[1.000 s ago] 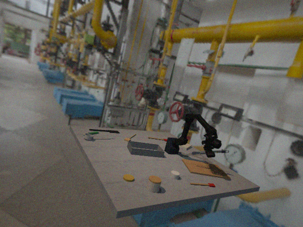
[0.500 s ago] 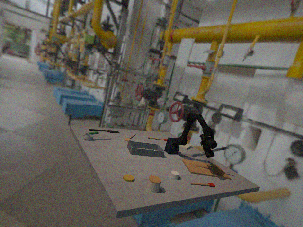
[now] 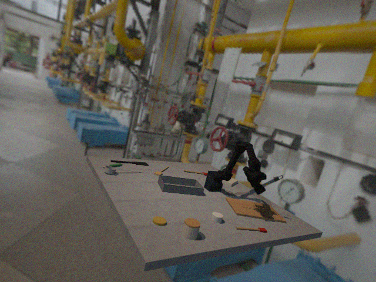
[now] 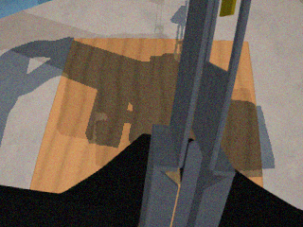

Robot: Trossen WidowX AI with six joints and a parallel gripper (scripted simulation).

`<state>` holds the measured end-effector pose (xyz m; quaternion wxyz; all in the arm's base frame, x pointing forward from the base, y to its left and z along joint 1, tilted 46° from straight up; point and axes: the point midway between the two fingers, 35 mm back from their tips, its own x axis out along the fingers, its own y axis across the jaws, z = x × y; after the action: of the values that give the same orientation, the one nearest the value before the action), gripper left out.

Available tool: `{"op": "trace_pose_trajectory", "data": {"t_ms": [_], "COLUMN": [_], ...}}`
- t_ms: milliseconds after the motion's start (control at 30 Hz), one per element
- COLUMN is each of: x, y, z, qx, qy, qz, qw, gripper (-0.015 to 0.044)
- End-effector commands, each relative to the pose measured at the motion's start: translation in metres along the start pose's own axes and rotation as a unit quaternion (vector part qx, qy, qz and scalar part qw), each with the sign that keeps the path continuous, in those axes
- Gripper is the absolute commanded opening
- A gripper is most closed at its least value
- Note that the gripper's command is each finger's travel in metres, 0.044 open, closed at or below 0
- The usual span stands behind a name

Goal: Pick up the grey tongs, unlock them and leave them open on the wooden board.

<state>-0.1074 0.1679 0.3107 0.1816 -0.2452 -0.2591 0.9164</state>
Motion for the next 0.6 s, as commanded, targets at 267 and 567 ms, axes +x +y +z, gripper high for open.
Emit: {"op": "trace_pose_trajectory", "data": {"t_ms": [267,567], "x": [-0.0146,-0.0146], "y": [-0.0062,-0.0062], "z": [0.0074,0.0074], "qx": [-0.06,-0.06], "qy": [-0.074,-0.074], "qz": [-0.057,-0.057], "qw": [0.994,0.994], "gripper": [-0.015,-0.015]}}
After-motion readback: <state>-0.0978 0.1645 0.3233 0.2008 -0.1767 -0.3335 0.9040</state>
